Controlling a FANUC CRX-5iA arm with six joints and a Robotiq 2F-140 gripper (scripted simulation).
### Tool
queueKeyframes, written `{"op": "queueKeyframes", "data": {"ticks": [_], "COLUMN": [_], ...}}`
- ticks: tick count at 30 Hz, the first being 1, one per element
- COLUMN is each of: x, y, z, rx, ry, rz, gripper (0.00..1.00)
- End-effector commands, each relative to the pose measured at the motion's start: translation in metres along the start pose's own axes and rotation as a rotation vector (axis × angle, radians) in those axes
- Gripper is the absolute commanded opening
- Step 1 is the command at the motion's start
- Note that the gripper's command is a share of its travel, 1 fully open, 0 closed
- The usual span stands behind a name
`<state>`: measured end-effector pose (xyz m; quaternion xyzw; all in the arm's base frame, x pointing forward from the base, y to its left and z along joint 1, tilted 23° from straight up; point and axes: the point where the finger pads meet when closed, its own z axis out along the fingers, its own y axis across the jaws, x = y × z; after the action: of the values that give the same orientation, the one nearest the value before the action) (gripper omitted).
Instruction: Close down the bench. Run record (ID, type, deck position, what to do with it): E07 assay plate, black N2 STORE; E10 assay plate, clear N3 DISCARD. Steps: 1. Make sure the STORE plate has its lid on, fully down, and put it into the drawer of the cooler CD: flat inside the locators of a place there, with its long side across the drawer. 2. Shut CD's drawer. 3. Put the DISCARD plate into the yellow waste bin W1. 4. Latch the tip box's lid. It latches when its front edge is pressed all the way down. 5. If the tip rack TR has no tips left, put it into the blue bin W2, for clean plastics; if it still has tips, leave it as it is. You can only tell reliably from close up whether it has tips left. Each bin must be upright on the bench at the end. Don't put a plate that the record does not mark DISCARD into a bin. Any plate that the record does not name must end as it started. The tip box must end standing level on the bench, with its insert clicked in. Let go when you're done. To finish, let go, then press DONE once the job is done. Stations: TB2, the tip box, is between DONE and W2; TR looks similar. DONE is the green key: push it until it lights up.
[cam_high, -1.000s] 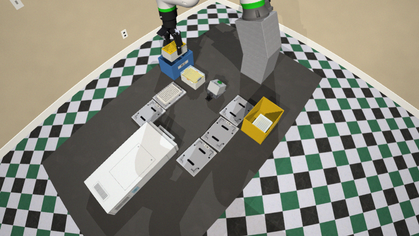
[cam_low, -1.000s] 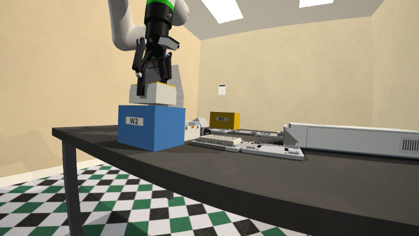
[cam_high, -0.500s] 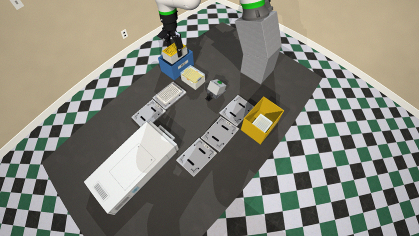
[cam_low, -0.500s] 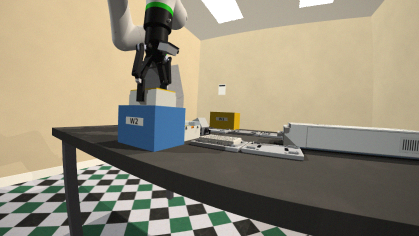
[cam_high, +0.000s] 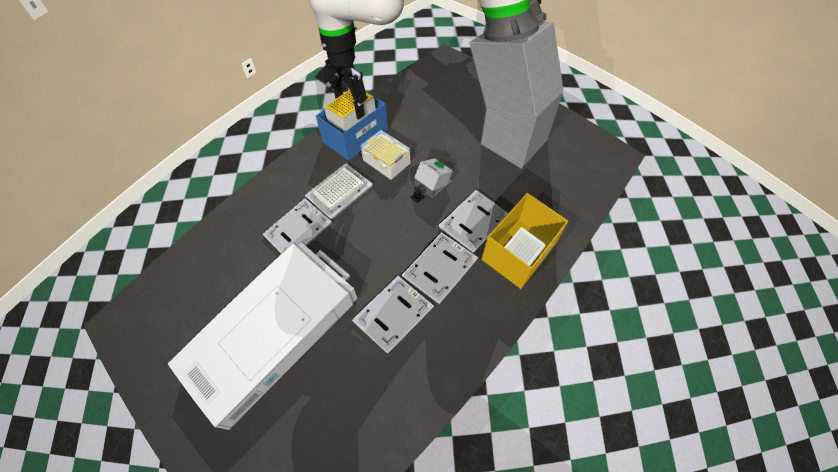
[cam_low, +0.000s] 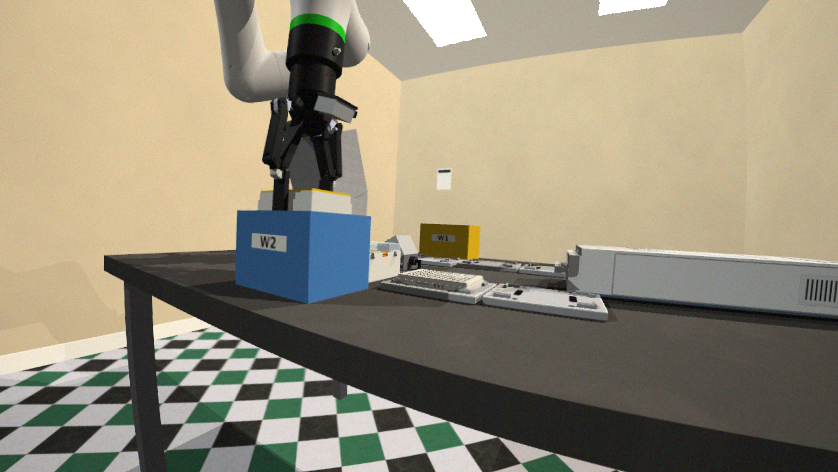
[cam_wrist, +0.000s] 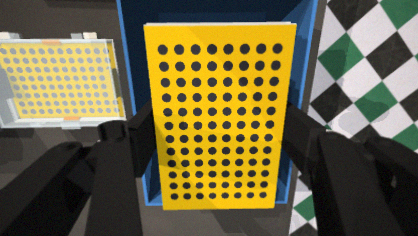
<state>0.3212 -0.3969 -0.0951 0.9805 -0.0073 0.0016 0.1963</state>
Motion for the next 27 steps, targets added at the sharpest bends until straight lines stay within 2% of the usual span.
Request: {"op": "queueKeyframes", "data": {"ticks": [1,27], "x": [0.001,0.001], "y": [0.0,0.001], "z": [0.004,0.036], "rx": [-0.002,-0.002], "ry": [0.002,0.001], "rz": [0.0,0.0], "gripper": [0.1,0.1]}}
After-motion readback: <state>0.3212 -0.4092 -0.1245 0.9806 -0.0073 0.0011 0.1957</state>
